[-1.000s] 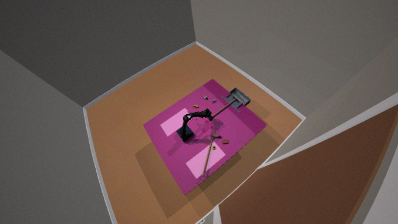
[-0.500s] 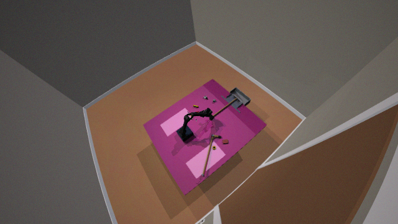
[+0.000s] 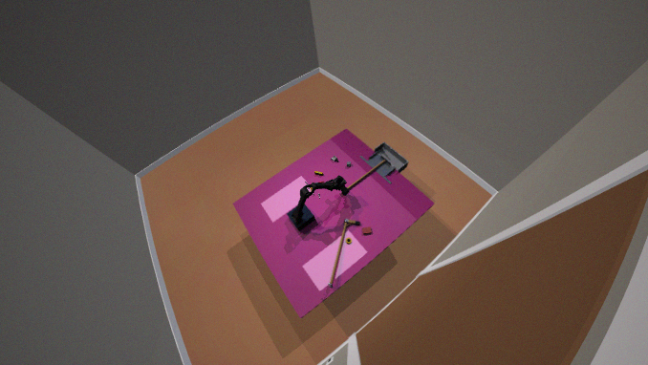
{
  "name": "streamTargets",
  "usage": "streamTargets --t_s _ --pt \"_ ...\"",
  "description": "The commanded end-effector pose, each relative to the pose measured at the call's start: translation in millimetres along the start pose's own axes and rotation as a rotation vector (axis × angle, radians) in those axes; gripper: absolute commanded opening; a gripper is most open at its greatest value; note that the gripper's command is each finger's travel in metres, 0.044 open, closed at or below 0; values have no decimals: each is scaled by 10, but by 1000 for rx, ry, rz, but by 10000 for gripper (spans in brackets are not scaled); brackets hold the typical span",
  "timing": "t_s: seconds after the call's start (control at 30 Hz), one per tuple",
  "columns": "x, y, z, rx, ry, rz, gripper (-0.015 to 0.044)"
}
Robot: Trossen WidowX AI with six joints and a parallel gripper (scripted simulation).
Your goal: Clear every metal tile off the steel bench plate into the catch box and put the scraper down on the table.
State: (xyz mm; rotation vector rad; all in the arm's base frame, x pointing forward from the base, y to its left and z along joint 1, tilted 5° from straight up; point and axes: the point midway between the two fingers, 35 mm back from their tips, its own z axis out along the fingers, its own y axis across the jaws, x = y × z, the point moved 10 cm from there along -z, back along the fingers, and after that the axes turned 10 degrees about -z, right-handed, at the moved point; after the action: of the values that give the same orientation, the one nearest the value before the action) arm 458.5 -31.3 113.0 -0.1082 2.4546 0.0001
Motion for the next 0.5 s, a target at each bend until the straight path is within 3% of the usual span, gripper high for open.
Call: streamTargets --t_s 0.0,0.47 --pt "0 0 -2 0 -1 0 0" --pt "30 6 -55 2 -5 1 0"
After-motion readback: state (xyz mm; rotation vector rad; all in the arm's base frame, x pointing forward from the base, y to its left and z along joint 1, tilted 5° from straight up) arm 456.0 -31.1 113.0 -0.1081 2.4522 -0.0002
